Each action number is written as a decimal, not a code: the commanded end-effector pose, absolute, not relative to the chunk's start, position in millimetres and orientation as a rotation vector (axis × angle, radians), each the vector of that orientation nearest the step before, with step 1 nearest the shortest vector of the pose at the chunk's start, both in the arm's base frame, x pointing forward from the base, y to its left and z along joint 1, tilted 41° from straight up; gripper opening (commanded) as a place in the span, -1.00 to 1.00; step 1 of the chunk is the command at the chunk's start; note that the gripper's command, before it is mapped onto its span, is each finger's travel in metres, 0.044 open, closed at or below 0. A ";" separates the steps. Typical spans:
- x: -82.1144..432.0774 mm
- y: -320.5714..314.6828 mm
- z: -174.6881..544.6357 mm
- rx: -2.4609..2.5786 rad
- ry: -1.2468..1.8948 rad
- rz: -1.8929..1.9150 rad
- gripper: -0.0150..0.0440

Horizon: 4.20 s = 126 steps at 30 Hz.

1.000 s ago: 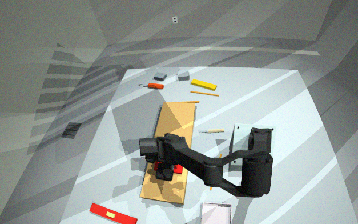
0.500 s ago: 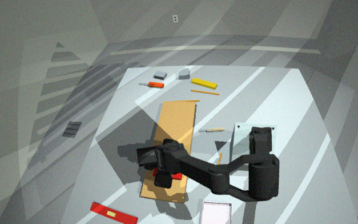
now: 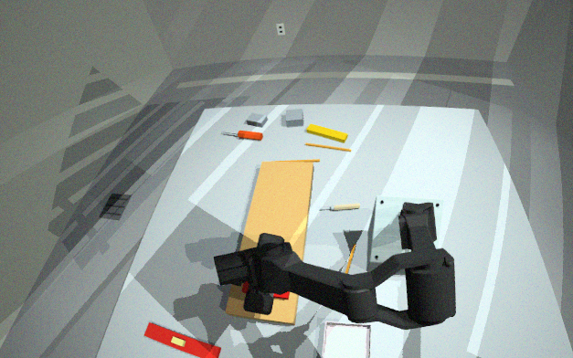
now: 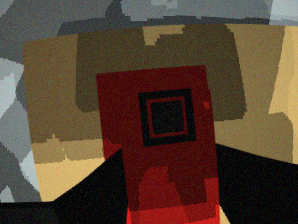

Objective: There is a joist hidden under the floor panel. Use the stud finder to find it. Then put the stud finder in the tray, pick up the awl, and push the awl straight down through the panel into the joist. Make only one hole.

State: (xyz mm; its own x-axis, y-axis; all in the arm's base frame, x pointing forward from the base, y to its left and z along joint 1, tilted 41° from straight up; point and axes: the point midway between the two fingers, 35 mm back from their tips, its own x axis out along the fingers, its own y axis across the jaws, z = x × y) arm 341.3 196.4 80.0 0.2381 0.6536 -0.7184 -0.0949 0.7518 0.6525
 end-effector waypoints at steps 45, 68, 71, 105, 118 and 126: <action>340.3 205.5 86.7 0.540 1.227 0.579 -0.49; 346.0 168.1 52.7 0.537 1.228 0.577 -0.49; 346.7 163.2 48.3 0.537 1.229 0.577 -0.49; 355.1 107.5 -1.4 0.534 1.229 0.575 -0.49; 358.4 86.2 -20.2 0.533 1.229 0.574 -0.49; 360.3 73.0 -31.7 0.532 1.229 0.573 -0.49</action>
